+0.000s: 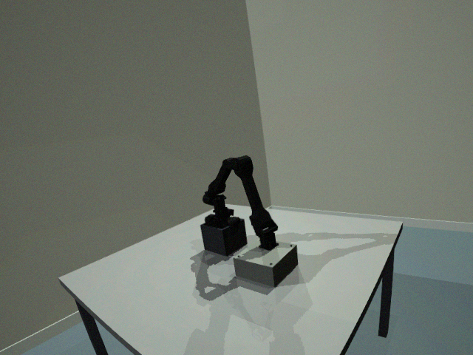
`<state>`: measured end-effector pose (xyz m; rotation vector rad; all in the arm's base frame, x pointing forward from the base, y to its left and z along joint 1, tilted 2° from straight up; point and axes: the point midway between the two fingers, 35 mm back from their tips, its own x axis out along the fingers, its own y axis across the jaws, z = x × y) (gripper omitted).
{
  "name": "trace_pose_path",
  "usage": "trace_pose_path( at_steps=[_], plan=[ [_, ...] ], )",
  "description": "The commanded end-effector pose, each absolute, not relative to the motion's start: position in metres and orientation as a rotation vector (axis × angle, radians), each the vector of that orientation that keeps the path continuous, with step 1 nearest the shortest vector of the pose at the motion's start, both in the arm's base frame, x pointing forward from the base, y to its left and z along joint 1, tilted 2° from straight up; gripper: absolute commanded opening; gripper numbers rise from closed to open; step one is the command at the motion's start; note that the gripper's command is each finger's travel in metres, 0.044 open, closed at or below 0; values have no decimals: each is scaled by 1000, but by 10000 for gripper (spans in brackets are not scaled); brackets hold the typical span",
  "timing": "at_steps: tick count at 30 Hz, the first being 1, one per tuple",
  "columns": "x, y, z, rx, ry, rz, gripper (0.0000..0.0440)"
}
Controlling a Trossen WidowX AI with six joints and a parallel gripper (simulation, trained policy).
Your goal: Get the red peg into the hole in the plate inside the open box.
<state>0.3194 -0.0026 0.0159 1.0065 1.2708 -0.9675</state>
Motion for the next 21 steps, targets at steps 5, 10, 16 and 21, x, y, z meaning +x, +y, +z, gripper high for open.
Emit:
trace_pose_path(
  at_steps=[5,10,16,21],
  plan=[
    [327,-2,20,1046,1335,-948,161],
    [330,-4,24,1091,1382,-936,164],
    [333,-6,30,1128,1425,-921,186],
    [336,-10,35,1159,1448,-910,202]
  ],
)
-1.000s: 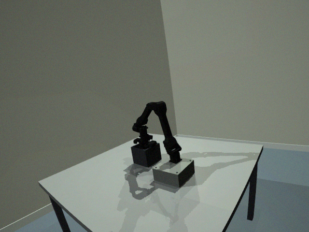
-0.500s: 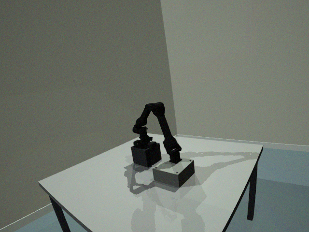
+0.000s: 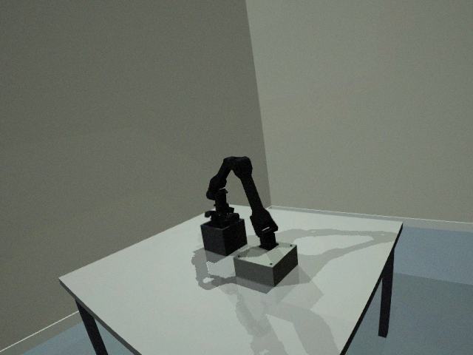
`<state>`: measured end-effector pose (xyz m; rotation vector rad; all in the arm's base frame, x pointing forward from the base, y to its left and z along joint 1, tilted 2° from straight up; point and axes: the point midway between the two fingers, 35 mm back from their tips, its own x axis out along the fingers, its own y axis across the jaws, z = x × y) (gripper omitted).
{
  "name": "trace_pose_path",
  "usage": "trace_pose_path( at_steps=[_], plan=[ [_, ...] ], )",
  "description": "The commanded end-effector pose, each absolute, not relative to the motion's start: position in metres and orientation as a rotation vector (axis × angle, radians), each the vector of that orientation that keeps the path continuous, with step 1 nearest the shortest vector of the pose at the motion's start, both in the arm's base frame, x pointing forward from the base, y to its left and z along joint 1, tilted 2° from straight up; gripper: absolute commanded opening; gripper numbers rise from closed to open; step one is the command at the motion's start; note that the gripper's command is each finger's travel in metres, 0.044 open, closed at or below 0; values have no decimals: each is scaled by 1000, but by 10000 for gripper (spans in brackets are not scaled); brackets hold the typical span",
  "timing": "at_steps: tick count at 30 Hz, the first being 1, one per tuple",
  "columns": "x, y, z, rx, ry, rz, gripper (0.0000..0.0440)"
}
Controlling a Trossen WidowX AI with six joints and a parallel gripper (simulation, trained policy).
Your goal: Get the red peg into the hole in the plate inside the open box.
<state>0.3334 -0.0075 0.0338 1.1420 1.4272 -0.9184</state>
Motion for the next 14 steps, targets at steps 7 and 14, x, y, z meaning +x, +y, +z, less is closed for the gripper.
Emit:
trace_pose_path(
  at_steps=[7,14],
  plan=[
    [338,-14,42,1197,1472,-901,228],
    [340,-20,48,1230,1483,-897,252]
  ],
)
